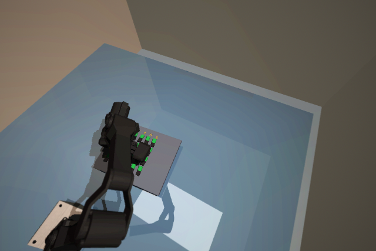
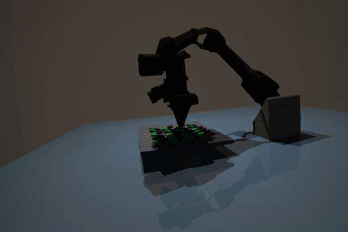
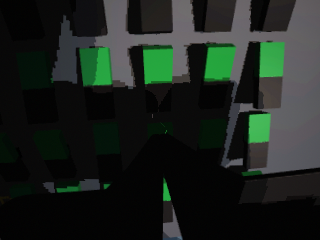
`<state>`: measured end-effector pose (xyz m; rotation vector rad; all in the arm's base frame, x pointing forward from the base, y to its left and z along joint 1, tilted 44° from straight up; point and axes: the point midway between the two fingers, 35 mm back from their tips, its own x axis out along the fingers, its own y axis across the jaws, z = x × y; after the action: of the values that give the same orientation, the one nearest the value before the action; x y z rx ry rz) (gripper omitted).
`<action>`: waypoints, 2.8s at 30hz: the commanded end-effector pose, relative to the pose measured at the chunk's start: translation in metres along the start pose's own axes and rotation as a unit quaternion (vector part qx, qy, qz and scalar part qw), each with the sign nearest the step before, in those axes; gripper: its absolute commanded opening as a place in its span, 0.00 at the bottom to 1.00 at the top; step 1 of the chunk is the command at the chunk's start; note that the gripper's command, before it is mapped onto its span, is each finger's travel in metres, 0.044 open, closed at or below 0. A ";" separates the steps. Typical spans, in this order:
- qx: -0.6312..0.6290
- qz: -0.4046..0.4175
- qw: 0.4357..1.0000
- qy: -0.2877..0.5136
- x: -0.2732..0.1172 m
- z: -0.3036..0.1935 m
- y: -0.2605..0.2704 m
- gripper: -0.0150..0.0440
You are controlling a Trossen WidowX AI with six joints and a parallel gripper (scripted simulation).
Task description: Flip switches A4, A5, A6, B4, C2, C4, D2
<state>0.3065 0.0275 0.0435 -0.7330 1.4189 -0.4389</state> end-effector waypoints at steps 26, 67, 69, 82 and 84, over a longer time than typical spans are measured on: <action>-0.002 -0.002 1.000 0.000 0.003 0.000 0.000 0.25; -0.003 0.000 1.000 -0.012 -0.057 -0.059 0.059 0.25; -0.003 0.000 1.000 -0.012 -0.057 -0.061 0.060 0.25; -0.003 -0.001 1.000 -0.025 -0.013 -0.061 0.060 0.25; -0.003 -0.001 1.000 -0.025 -0.011 -0.061 0.060 0.25</action>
<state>0.2371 0.0703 0.0146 -0.7339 1.3703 -0.4128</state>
